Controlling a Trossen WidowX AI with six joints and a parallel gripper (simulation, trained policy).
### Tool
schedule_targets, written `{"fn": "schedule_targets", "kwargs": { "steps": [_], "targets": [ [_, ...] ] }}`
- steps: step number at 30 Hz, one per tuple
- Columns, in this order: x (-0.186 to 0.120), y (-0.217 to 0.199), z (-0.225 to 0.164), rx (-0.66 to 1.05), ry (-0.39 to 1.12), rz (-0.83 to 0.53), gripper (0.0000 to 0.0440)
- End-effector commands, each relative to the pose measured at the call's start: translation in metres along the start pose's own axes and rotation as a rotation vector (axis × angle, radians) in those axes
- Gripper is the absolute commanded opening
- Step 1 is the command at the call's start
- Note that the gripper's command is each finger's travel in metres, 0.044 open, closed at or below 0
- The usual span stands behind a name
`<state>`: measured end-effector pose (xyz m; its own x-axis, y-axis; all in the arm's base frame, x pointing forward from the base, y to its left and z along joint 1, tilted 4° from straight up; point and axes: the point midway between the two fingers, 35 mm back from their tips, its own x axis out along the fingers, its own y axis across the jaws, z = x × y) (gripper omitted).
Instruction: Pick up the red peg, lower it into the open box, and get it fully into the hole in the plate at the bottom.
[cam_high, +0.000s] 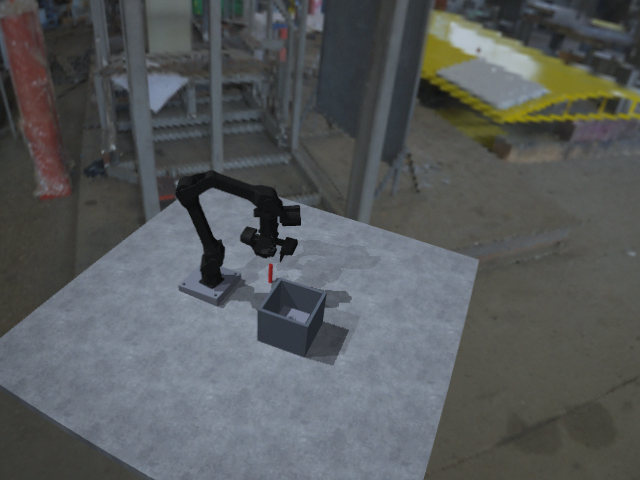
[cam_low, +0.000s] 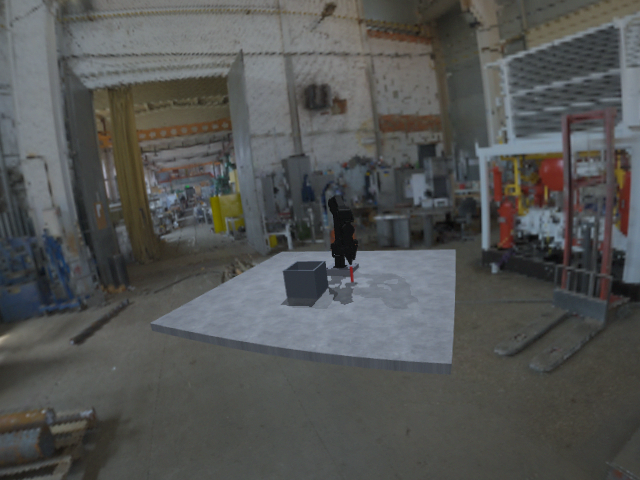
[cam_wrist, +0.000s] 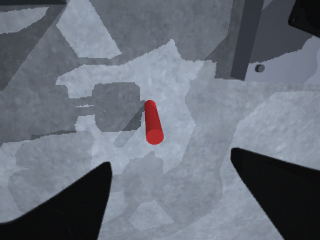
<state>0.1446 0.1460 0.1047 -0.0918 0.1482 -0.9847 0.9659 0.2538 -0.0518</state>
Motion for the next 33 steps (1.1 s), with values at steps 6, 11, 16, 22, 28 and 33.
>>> {"fn": "schedule_targets", "kwargs": {
  "steps": [6, 11, 16, 22, 28, 33],
  "targets": [
    [0.029, -0.003, 0.008, -0.022, -0.037, -0.033, 0.0415],
    [0.044, -0.003, 0.012, -0.024, -0.049, -0.038, 0.0415],
    [0.057, -0.002, 0.014, -0.024, -0.060, -0.036, 0.0405],
    [0.067, 0.003, 0.014, -0.034, -0.068, -0.021, 0.0288],
    [0.072, 0.012, 0.012, -0.053, -0.071, -0.006, 0.0136],
    [0.072, 0.019, 0.008, -0.081, -0.064, 0.011, 0.0014]
  ]
}}
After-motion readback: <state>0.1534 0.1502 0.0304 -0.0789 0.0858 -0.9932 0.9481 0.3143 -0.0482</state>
